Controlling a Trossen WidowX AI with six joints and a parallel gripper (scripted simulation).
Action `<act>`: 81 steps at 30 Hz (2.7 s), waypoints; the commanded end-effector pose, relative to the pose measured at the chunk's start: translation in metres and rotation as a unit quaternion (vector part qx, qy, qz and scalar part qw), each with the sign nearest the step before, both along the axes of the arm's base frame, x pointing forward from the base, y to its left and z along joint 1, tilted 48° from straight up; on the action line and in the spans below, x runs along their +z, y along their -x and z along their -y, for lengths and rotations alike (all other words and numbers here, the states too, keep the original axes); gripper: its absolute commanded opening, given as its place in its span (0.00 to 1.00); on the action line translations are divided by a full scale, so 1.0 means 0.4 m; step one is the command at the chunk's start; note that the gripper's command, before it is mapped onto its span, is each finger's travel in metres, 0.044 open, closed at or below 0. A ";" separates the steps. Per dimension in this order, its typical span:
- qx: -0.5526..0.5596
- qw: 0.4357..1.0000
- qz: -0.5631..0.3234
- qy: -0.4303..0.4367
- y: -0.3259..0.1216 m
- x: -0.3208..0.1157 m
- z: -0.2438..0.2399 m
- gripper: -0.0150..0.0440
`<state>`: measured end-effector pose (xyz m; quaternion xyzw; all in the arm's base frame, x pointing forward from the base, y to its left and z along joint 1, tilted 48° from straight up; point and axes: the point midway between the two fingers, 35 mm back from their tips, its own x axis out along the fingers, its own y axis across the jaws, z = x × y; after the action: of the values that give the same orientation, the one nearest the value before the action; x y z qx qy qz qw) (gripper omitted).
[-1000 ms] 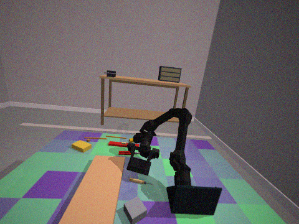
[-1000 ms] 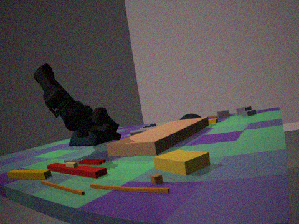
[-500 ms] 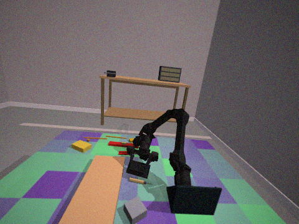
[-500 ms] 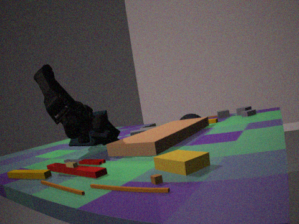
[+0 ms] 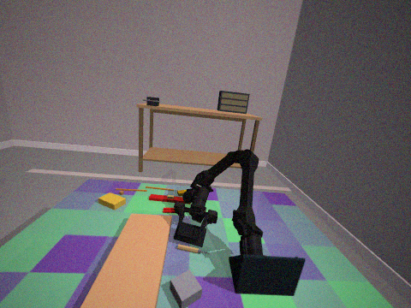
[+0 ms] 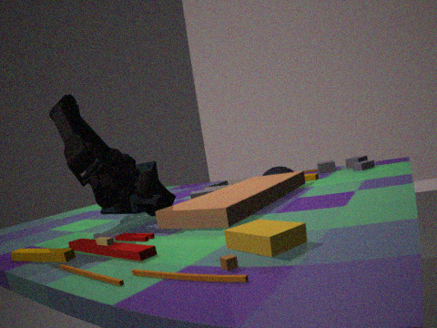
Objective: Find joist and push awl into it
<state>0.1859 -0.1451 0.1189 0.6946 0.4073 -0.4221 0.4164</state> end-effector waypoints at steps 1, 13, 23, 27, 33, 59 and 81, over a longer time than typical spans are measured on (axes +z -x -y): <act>0.000 1.000 -0.001 -0.002 0.001 -0.002 0.006 0.79; 0.000 1.000 -0.001 -0.002 0.005 0.002 0.013 0.90; 0.000 1.000 -0.001 -0.002 0.005 0.002 0.013 0.90; 0.000 1.000 -0.001 -0.002 0.005 0.002 0.013 0.90; 0.000 1.000 -0.001 -0.002 0.005 0.002 0.013 0.90; 0.000 1.000 -0.001 -0.001 0.009 0.005 0.019 0.90; 0.000 1.000 -0.001 -0.001 0.009 0.005 0.019 0.90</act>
<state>0.1836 -0.1488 0.1213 0.6975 0.4115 -0.4150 0.4146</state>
